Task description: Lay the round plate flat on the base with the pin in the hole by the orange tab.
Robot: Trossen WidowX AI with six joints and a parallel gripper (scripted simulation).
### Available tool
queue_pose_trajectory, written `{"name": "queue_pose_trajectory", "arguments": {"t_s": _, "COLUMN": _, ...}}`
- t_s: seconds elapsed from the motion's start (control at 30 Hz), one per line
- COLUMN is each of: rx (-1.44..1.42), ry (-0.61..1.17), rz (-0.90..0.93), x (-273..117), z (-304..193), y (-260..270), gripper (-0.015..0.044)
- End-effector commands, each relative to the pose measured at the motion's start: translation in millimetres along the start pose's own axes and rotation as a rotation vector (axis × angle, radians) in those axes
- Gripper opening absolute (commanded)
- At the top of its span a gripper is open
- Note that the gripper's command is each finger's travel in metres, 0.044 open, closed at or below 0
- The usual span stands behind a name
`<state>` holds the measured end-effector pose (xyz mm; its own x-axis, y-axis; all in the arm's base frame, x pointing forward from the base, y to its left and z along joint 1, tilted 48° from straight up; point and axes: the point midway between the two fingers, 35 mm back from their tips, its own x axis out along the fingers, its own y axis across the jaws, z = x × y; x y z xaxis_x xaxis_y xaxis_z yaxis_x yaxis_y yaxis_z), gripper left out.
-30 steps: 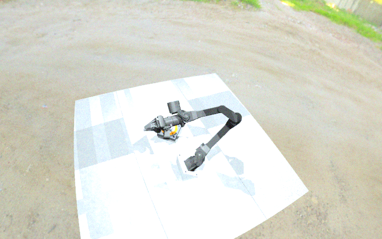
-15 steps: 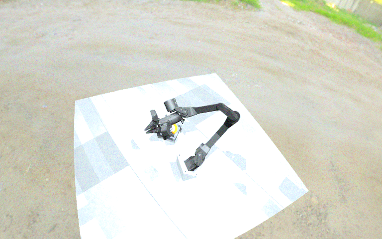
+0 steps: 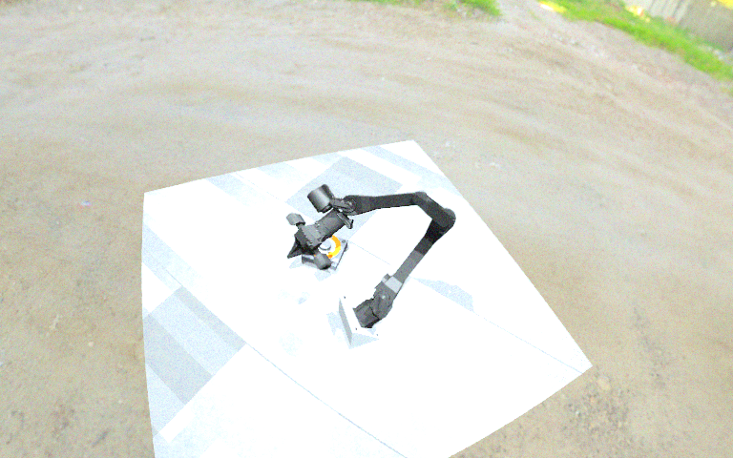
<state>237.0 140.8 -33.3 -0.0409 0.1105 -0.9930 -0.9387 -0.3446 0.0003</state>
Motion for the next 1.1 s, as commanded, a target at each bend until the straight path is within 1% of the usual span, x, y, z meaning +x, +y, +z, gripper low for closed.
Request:
{"name": "queue_pose_trajectory", "arguments": {"t_s": 0.0, "rx": 0.813, "ry": 0.396, "rz": 0.050, "x": -11.6, "z": -42.8, "y": 10.5, "gripper": 0.0000}}
{"name": "queue_pose_trajectory", "arguments": {"t_s": 0.1, "rx": 0.917, "ry": 0.451, "rz": 0.029, "x": -15.4, "z": -47.9, "y": 11.5, "gripper": 0.0000}}
{"name": "queue_pose_trajectory", "arguments": {"t_s": 0.23, "rx": 1.150, "ry": 0.595, "rz": -0.049, "x": -27.0, "z": -60.8, "y": 13.4, "gripper": 0.0000}}
{"name": "queue_pose_trajectory", "arguments": {"t_s": 0.37, "rx": 1.292, "ry": 0.670, "rz": -0.116, "x": -34.2, "z": -67.4, "y": 13.8, "gripper": 0.0000}}
{"name": "queue_pose_trajectory", "arguments": {"t_s": 0.47, "rx": 1.453, "ry": 0.770, "rz": -0.225, "x": -45.4, "z": -76.2, "y": 13.4, "gripper": 0.0000}}
{"name": "queue_pose_trajectory", "arguments": {"t_s": 0.57, "rx": 1.575, "ry": 0.827, "rz": -0.322, "x": -53.2, "z": -81.6, "y": 12.6, "gripper": 0.0000}}
{"name": "queue_pose_trajectory", "arguments": {"t_s": 0.63, "rx": 1.612, "ry": 0.841, "rz": -0.353, "x": -55.4, "z": -83.0, "y": 12.2, "gripper": 0.0000}}
{"name": "queue_pose_trajectory", "arguments": {"t_s": 0.8, "rx": 1.834, "ry": 0.909, "rz": -0.578, "x": -69.7, "z": -91.1, "y": 8.7, "gripper": 0.0000}}
{"name": "queue_pose_trajectory", "arguments": {"t_s": 1.07, "rx": 1.848, "ry": 0.911, "rz": -0.595, "x": -68.2, "z": -90.3, "y": 6.9, "gripper": 0.0000}}
